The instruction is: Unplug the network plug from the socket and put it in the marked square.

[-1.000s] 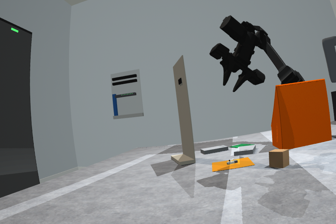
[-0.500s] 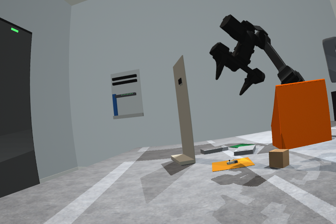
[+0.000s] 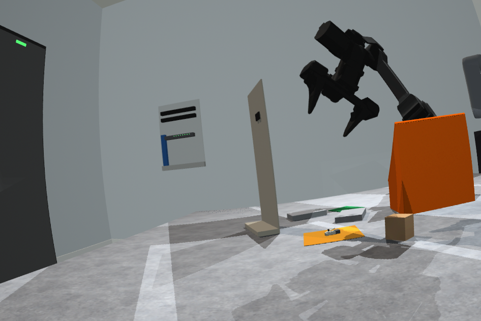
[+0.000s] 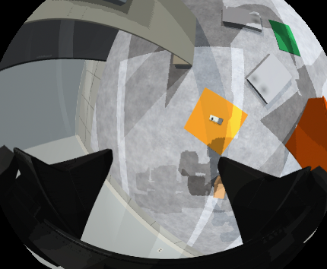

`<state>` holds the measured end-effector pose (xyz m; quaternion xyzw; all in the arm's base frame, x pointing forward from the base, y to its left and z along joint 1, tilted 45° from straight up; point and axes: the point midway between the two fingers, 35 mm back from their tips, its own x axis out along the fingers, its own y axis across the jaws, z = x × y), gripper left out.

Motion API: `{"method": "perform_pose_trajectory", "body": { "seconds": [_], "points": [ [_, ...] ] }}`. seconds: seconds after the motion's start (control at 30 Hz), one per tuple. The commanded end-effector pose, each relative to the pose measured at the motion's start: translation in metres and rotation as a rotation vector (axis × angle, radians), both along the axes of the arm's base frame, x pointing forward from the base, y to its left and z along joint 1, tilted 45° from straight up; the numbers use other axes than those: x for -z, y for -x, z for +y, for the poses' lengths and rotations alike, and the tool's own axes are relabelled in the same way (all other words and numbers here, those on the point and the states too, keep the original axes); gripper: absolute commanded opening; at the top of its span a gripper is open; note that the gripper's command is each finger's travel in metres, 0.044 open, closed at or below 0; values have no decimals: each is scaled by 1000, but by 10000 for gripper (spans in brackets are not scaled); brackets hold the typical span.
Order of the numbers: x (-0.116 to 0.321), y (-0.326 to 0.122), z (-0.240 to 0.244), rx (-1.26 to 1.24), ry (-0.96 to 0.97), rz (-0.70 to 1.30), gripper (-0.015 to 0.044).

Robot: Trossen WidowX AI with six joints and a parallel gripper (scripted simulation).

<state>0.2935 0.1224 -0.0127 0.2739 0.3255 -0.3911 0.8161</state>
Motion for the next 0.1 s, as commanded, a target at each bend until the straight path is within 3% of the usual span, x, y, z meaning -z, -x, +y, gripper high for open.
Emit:
{"method": "perform_pose_trajectory", "body": {
  "seconds": [0.0,0.07],
  "points": [
    [-1,-1,0,3,0,-6,440],
    [-1,-1,0,3,0,-6,440]
  ]
}}
